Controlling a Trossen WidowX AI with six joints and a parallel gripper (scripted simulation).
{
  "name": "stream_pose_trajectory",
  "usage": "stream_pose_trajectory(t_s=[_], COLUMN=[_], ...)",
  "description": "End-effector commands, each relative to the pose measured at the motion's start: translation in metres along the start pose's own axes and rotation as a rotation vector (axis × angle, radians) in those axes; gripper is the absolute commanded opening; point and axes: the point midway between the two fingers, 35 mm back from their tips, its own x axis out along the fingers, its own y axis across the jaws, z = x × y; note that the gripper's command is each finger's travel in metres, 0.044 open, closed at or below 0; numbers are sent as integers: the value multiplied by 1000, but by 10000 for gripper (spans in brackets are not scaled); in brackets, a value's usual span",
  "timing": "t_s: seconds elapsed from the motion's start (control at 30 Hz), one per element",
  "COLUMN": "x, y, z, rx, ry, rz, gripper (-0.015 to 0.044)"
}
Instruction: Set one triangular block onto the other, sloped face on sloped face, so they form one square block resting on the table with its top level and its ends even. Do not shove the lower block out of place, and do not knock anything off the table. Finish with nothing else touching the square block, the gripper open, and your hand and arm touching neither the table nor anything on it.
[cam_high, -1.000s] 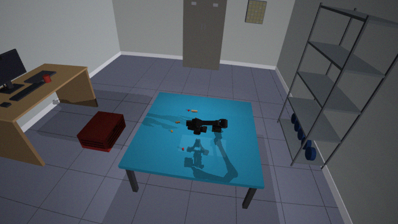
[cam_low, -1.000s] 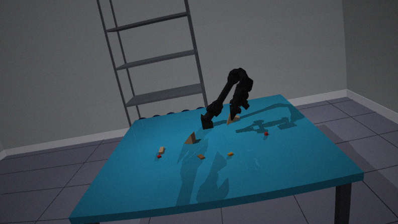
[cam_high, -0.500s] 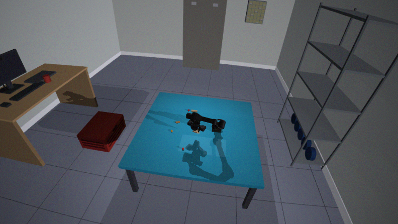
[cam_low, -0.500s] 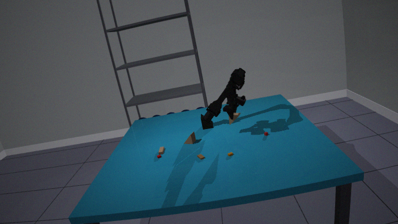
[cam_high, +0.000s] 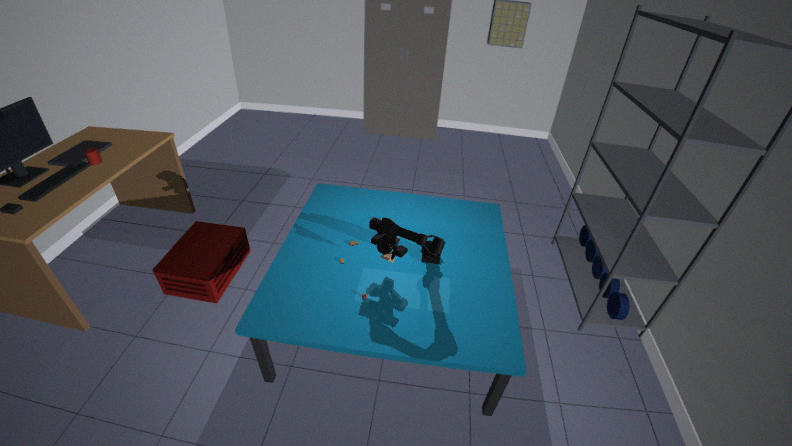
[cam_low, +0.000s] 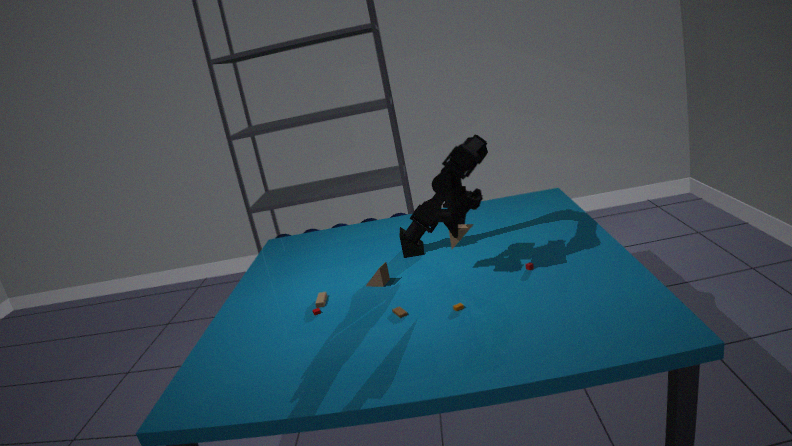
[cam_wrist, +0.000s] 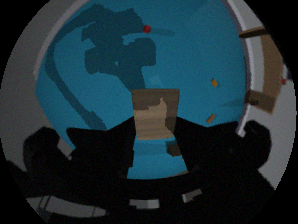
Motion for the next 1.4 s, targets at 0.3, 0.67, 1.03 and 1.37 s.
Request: stream_pose_trajectory(t_s=[0.3, 0.67, 1.03, 1.37], x=[-16, -29, -39, -44], y=[-47, -78, -102, -117], z=[-36, -76, -122, -169], rx=[16, 83, 82, 114], ry=[27, 48, 54, 32], rz=[-36, -61, -56, -58], gripper=[0, 0, 0, 0])
